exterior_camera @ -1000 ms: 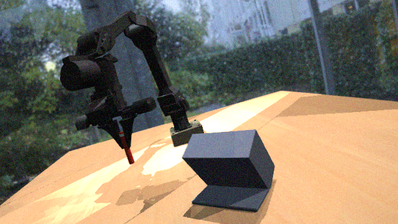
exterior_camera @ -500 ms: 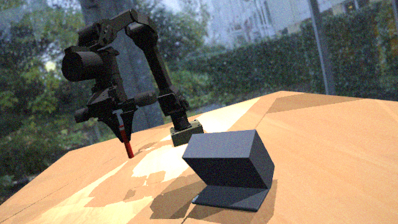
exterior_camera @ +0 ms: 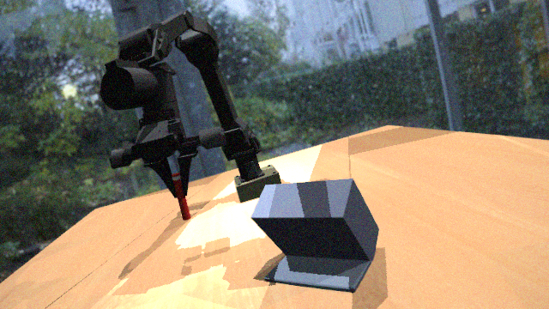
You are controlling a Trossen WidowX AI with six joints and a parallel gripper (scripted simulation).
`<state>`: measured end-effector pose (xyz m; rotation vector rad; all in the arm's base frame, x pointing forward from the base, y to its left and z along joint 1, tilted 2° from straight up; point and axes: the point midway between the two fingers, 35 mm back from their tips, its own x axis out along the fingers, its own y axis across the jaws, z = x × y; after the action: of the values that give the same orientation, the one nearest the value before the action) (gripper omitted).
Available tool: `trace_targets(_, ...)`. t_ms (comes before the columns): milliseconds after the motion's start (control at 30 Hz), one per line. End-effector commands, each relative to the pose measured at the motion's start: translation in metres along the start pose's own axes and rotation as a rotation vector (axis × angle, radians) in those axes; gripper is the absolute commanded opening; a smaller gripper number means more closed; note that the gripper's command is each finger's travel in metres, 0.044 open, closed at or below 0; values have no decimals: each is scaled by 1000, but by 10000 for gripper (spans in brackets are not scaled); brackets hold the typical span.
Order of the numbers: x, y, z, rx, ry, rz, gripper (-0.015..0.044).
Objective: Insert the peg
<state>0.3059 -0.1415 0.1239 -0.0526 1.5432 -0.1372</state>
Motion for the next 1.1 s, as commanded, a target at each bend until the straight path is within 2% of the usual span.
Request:
trace_targets(0, 1, 4, 2, -40, 6, -20, 0)
trace_targets(1067, 5, 37, 17, -287, 34, -140, 0)
